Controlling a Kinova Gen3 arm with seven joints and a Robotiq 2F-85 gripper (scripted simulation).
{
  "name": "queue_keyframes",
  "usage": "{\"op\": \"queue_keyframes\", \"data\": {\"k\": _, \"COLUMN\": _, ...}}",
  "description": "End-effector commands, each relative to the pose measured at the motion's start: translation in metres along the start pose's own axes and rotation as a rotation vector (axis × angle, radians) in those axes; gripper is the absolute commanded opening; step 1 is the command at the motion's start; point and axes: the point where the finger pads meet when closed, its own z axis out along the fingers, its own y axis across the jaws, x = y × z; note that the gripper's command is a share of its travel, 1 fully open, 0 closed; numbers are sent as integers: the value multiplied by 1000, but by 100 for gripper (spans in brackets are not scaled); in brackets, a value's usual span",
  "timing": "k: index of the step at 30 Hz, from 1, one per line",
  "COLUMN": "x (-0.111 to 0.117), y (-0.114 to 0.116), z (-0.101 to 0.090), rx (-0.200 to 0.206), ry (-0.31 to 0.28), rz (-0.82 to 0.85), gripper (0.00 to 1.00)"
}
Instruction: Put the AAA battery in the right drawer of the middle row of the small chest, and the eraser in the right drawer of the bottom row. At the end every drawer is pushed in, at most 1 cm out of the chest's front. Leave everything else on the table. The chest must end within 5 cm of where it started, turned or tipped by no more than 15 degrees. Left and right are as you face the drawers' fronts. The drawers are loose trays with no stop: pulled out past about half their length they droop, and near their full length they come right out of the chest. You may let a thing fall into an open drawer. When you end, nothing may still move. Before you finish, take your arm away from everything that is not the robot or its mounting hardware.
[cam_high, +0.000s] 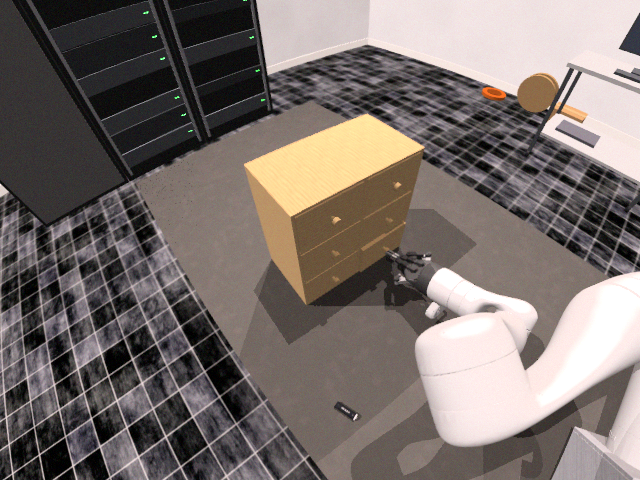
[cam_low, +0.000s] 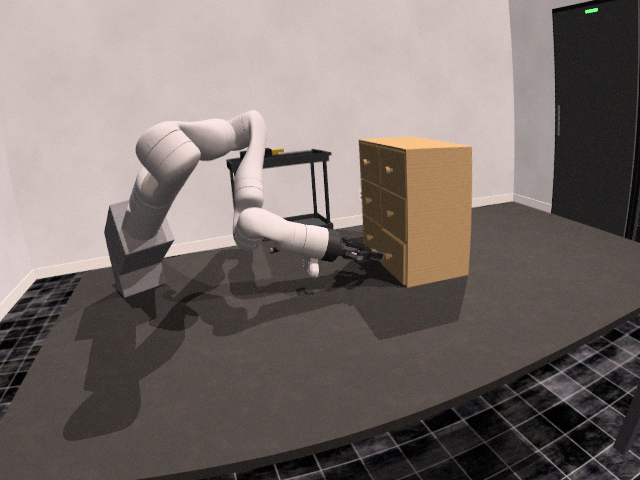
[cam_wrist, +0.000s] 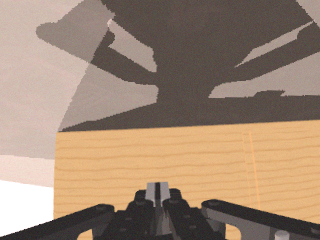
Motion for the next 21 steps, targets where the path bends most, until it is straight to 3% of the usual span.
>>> {"op": "queue_keyframes", "data": {"k": 1, "x": 0, "y": -2, "z": 3, "rx": 5, "ry": 3, "rz": -5, "gripper": 0}}
{"op": "queue_keyframes", "data": {"k": 21, "x": -2, "y": -3, "z": 6, "rx": 8, "ry": 2, "rz": -6, "gripper": 0}}
